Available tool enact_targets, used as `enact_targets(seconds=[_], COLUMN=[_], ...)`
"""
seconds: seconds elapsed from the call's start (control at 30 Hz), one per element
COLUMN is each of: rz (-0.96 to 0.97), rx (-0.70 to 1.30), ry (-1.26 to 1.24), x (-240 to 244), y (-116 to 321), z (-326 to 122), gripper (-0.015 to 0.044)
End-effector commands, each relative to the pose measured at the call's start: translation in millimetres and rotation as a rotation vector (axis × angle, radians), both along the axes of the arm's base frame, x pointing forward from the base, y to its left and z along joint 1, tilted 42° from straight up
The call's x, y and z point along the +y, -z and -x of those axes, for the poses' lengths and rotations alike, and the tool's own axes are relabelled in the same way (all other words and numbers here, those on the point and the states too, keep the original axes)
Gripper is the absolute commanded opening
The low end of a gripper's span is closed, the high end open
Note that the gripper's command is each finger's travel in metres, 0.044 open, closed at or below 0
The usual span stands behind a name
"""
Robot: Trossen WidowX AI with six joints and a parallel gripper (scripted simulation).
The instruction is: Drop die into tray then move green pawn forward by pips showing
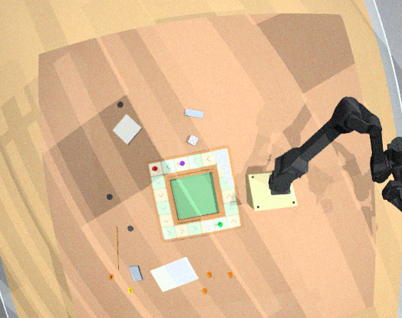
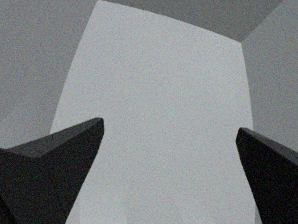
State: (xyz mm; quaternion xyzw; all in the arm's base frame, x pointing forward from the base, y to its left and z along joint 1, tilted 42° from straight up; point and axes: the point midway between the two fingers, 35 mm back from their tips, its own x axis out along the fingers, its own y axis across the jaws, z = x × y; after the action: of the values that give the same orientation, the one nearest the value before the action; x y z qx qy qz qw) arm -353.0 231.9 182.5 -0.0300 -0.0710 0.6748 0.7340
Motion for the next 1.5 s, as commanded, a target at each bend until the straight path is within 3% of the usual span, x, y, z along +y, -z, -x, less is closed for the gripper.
enact_targets(seconds=[0.0,0.13,0.5,0.77,1.13,1.47], rz=[-0.001,-0.001,0.145,0.286,0.476,0.670], rx=[-0.005,-0.071,-0.274,-0.348,-0.285,-0.135], ry=[0.002,0.081,0.394,0.632,0.928,1.221], x=[2,51,162,199,192,115], y=[0,-3,14,25,36,49], z=[-1,-30,-157,-277,-448,-592], gripper=[0.0374,0.0275,0.0275,0.0275,0.0275,0.0275])
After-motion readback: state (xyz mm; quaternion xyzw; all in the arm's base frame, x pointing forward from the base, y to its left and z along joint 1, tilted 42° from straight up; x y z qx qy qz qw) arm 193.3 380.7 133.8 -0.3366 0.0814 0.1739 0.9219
